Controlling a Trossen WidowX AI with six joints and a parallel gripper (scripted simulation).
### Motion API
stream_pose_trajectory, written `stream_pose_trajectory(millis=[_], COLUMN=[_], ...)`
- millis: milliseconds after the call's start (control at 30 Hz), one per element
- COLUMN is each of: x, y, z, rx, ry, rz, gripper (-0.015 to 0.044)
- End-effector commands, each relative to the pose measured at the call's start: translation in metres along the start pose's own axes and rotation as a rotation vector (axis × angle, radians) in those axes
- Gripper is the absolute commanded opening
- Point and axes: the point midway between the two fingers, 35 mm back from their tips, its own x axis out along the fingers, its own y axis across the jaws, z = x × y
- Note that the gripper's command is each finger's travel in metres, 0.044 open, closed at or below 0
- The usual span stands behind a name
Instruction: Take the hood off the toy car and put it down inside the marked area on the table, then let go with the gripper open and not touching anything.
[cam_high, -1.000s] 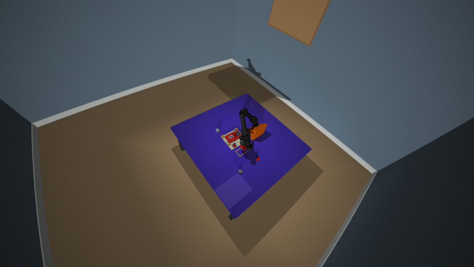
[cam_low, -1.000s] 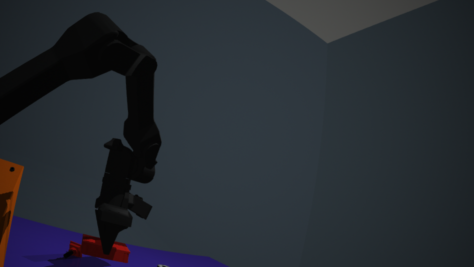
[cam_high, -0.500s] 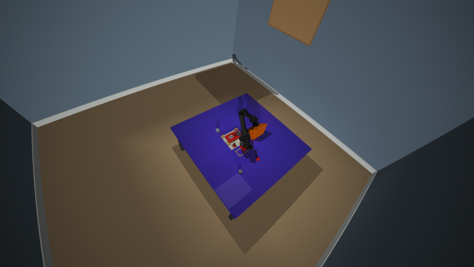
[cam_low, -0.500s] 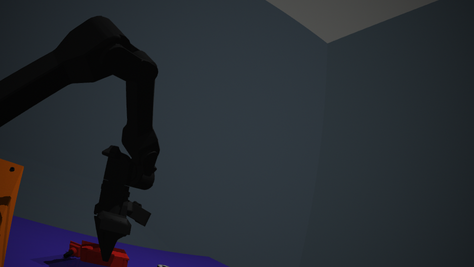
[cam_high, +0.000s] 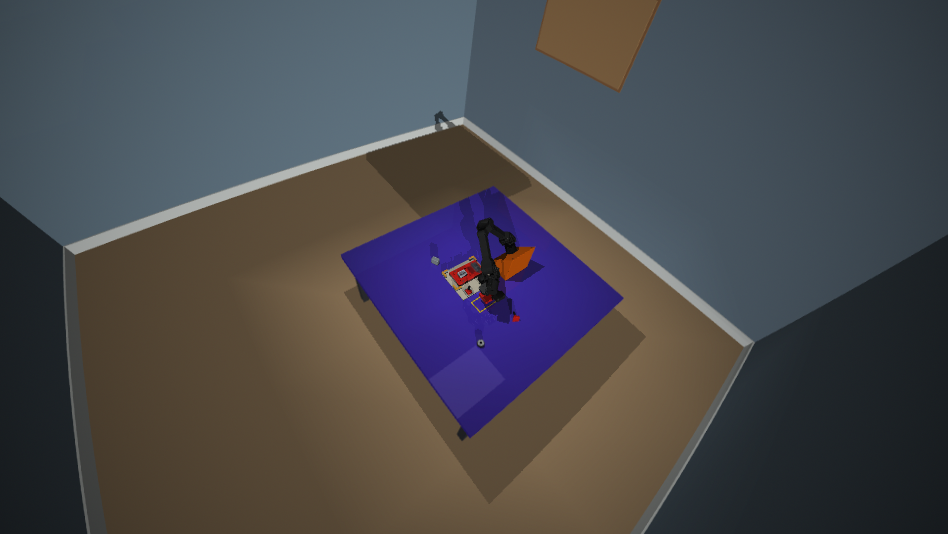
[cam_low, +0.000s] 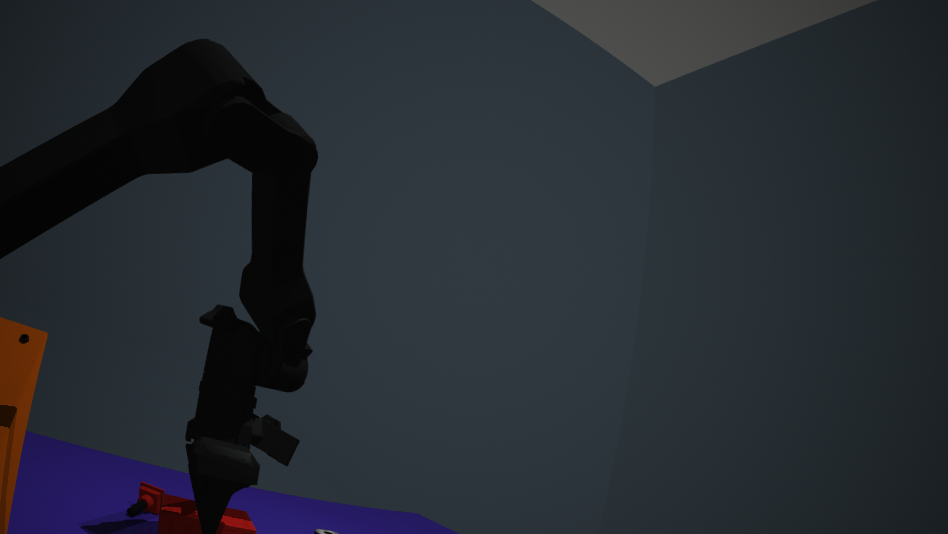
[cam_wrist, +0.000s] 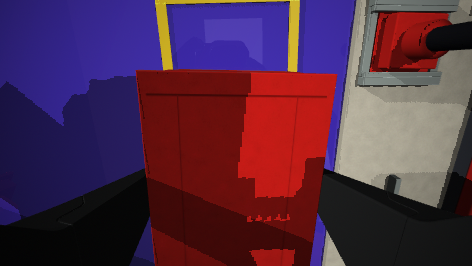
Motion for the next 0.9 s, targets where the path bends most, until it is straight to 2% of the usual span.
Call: stream_pose_trajectory(millis=[0,867], x=[0.006,0.026], y=[-0.002,-0.003], z=[-0.002,-0.004], rx=[-0.006,-0.006], ry=[0.005,0.005], rz=[-0.008,-0.010], gripper=[0.0000,0.0000])
